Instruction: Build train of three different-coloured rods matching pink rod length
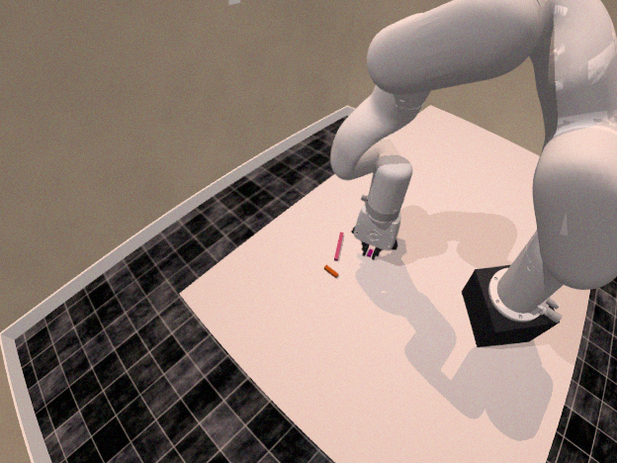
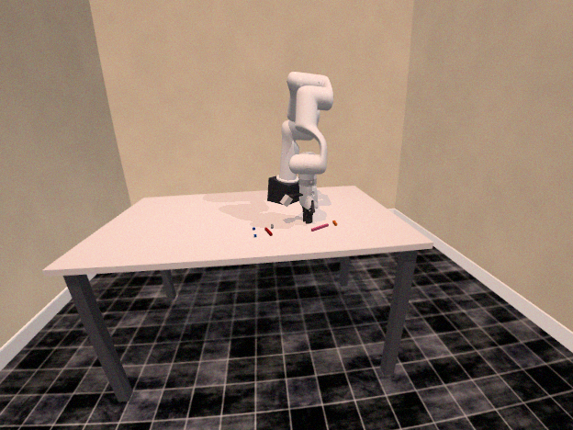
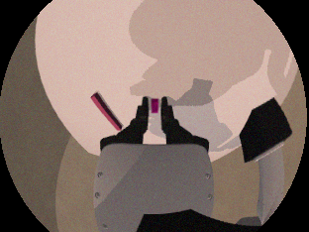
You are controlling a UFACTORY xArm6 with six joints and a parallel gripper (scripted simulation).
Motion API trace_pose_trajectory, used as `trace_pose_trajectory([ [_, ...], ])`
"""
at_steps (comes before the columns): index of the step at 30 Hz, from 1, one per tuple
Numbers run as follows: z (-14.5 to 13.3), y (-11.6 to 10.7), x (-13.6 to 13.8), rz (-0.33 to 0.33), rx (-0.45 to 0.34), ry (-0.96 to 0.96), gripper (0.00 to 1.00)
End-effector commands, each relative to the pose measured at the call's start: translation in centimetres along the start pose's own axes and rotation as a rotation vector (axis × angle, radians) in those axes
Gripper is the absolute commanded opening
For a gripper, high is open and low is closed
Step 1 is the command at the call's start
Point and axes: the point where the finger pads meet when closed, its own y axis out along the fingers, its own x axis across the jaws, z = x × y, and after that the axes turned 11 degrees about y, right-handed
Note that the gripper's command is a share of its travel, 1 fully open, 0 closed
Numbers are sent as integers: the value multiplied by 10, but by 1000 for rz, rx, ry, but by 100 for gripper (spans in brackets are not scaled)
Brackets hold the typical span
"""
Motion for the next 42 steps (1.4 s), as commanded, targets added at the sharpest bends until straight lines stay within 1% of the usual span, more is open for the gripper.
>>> trace_pose_trajectory([
  [1, 0, -1, -1, 2, 0, 0, 24],
  [12, 0, -1, -1, 2, 0, 0, 24],
  [16, 0, -6, -1, 2, 0, 0, 24],
  [22, 0, -28, -1, 2, 0, 0, 24],
  [24, 0, -28, -1, 2, 0, 0, 24],
  [31, 0, -66, -1, 2, 0, 0, 24],
  [35, 0, -82, -1, 2, 0, 0, 24],
  [38, 0, -89, -1, 2, 0, 0, 24],
  [42, 0, -90, -1, 2, 0, 0, 24],
])
